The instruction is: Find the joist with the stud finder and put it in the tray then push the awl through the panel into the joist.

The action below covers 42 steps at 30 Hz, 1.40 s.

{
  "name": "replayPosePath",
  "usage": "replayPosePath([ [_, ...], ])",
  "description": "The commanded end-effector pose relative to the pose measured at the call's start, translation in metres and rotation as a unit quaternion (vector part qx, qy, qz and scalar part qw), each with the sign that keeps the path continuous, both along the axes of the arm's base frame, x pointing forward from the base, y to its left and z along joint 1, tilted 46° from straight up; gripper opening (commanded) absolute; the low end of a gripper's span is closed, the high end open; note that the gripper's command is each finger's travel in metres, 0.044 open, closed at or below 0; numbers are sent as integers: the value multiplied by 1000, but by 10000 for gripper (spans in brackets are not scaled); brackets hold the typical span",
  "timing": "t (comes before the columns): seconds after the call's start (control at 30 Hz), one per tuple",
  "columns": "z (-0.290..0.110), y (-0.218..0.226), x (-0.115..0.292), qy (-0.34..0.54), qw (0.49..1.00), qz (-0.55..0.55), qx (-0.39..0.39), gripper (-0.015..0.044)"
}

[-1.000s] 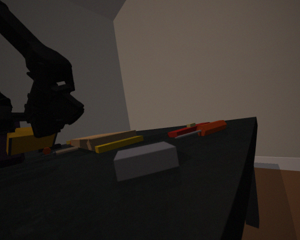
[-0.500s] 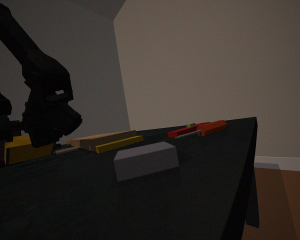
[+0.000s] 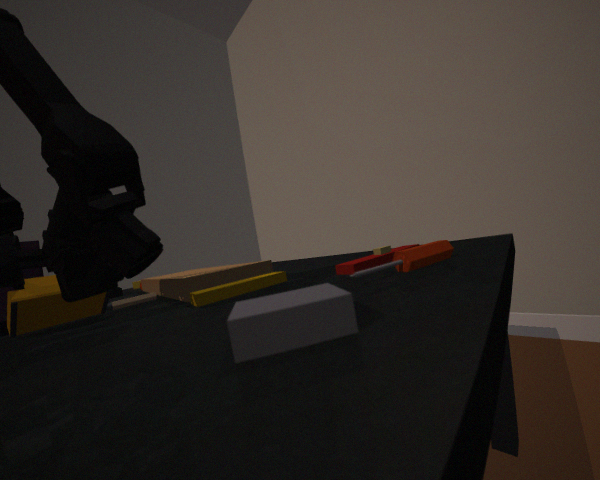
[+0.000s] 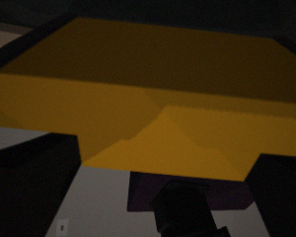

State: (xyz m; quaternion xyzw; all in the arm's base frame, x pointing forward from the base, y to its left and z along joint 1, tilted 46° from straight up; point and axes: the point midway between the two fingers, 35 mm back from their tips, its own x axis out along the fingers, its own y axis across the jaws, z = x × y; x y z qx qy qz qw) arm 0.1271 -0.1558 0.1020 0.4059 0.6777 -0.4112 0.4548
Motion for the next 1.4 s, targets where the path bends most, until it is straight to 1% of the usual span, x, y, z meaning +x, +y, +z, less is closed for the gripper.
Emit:
replayPosePath([
  [0.0,0,0,-1,1,1000,3,2,315],
  [0.07,0,0,-1,1,1000,3,2,368],
  [0.1,0,0,-1,1,1000,3,2,379],
  [1.37,0,-7,3,0,1000,0,0,379],
])
